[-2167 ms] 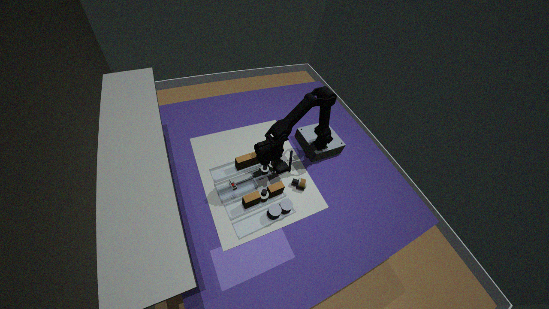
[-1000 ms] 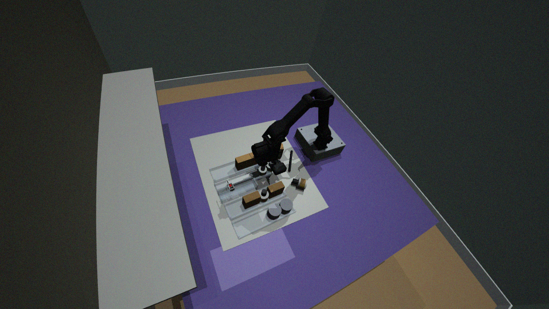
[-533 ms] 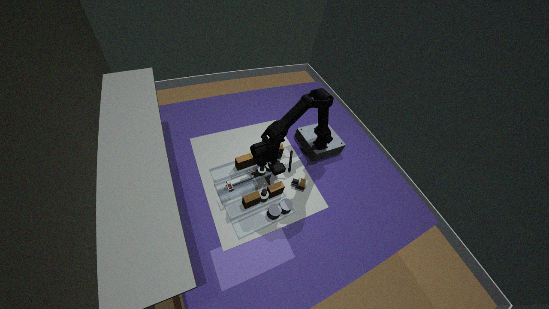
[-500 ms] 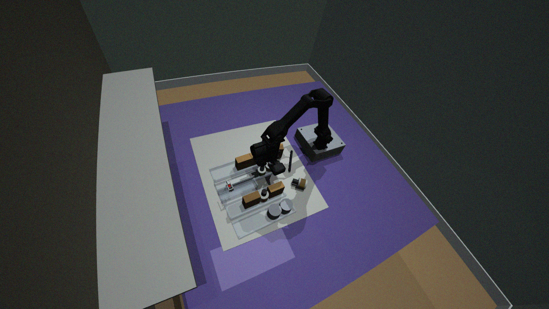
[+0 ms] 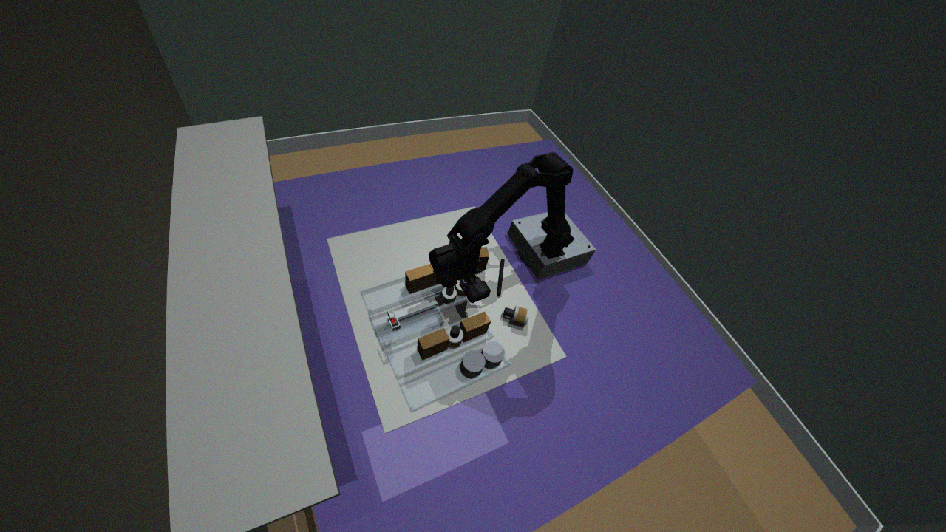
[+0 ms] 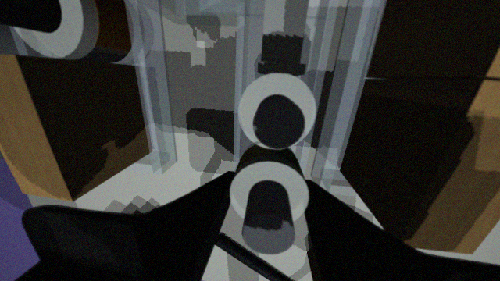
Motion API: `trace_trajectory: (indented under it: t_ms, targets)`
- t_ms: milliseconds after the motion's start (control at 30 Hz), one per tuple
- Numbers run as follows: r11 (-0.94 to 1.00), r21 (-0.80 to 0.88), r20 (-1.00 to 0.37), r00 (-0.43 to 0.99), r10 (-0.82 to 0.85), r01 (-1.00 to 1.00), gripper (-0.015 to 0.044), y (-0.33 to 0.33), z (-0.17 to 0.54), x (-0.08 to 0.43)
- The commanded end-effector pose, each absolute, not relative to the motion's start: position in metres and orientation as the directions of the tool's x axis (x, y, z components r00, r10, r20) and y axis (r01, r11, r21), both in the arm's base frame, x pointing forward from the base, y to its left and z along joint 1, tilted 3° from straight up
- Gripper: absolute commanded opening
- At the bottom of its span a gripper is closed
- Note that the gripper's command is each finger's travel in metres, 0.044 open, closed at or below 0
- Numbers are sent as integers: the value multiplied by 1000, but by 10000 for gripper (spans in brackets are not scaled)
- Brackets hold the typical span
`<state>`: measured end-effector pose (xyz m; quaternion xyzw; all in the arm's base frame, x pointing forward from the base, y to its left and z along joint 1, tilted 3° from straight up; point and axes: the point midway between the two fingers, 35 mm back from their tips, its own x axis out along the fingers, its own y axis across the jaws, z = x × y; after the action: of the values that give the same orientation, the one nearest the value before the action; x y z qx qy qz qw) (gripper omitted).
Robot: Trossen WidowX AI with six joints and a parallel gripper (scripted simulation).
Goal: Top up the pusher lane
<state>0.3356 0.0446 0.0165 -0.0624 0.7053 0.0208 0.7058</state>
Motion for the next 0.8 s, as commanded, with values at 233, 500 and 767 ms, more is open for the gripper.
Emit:
trace_trajectory:
  t_ms: [233, 500, 767]
  targets:
    - [991, -58, -998, 42, -54, -122, 0, 47, 24, 350]
    - [991, -58, -998, 42, -54, -122, 0, 47, 24, 350]
    - [991, -58, -998, 42, -54, -122, 0, 47, 23, 350]
